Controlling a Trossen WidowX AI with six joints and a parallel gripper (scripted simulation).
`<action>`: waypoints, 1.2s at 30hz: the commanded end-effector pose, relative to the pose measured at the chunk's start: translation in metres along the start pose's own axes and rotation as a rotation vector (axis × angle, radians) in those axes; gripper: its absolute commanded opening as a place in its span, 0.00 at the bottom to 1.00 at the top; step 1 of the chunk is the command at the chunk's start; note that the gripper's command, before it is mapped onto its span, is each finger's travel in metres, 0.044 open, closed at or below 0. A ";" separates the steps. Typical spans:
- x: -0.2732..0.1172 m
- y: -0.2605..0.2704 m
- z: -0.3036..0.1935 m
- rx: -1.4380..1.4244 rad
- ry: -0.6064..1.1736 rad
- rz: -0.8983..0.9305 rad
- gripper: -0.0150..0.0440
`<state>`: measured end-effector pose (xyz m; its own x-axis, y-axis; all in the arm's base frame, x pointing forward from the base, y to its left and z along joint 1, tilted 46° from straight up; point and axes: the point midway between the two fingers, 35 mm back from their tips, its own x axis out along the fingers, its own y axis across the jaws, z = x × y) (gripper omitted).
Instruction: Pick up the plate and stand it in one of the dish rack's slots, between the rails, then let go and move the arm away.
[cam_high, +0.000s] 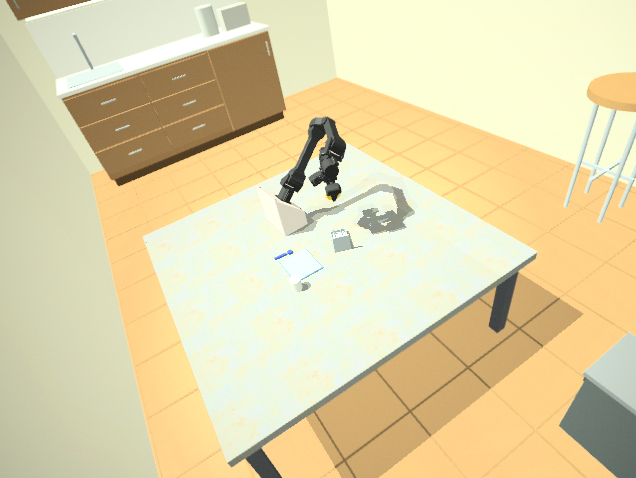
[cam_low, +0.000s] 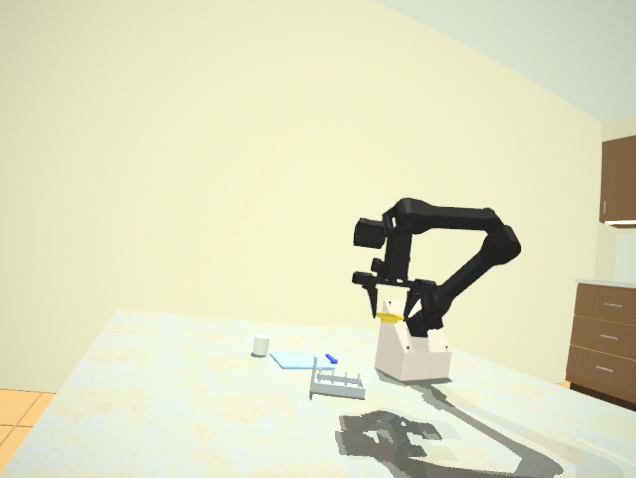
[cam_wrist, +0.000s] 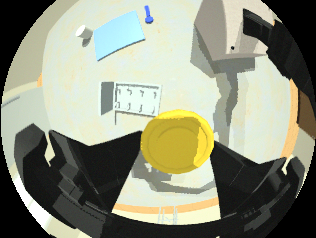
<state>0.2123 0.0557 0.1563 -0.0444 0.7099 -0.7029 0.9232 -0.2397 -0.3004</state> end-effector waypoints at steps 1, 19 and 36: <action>0.006 -0.004 0.004 -0.016 -0.042 -0.003 0.25; 0.053 0.001 0.042 -0.274 -0.445 0.006 0.25; 0.081 0.015 0.059 -0.529 -0.756 0.124 0.25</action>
<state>0.1992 0.0698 0.0615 -0.0471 0.0935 -0.9945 0.9888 0.1458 -0.0331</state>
